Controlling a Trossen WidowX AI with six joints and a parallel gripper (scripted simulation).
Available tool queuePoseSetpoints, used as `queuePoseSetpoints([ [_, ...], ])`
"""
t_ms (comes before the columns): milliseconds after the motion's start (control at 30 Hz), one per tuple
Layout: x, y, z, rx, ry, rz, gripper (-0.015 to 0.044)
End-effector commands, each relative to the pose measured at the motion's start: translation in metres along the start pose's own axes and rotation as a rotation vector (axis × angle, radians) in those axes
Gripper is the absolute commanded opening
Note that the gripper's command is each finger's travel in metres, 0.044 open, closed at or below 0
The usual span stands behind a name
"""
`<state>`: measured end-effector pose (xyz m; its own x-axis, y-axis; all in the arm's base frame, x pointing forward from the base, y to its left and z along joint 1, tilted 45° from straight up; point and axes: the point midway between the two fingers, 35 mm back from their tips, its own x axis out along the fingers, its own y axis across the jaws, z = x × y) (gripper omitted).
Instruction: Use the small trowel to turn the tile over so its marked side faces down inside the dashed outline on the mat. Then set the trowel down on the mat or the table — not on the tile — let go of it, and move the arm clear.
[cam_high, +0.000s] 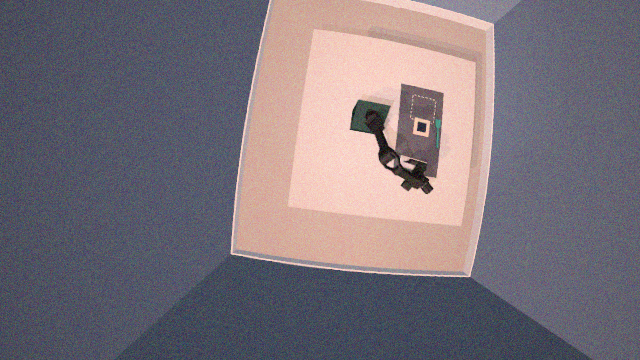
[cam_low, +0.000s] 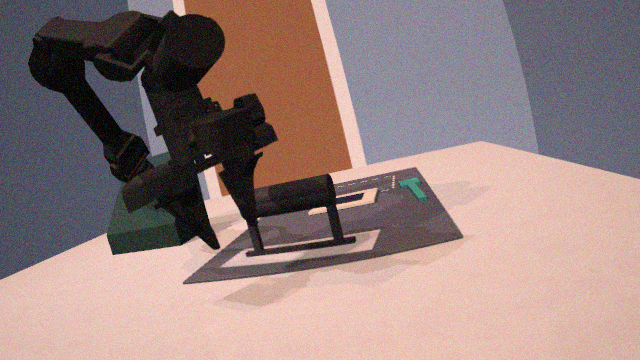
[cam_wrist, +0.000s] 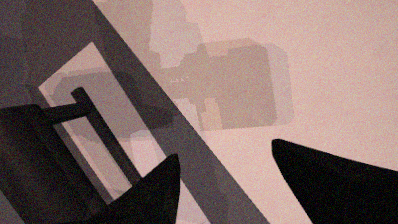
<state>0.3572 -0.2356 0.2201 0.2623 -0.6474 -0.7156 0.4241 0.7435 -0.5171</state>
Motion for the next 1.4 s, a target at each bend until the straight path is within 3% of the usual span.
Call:
queuePoseSetpoints([
  [0,-0.01,0.031,0.0,-0.095,0.044,-0.006,0.027],
  [467,-0.04,0.112,-0.017,-0.406,0.164,-0.09,0.027],
  [1367,-0.005,0.107,-0.02,-0.413,0.168,-0.097,0.027],
])
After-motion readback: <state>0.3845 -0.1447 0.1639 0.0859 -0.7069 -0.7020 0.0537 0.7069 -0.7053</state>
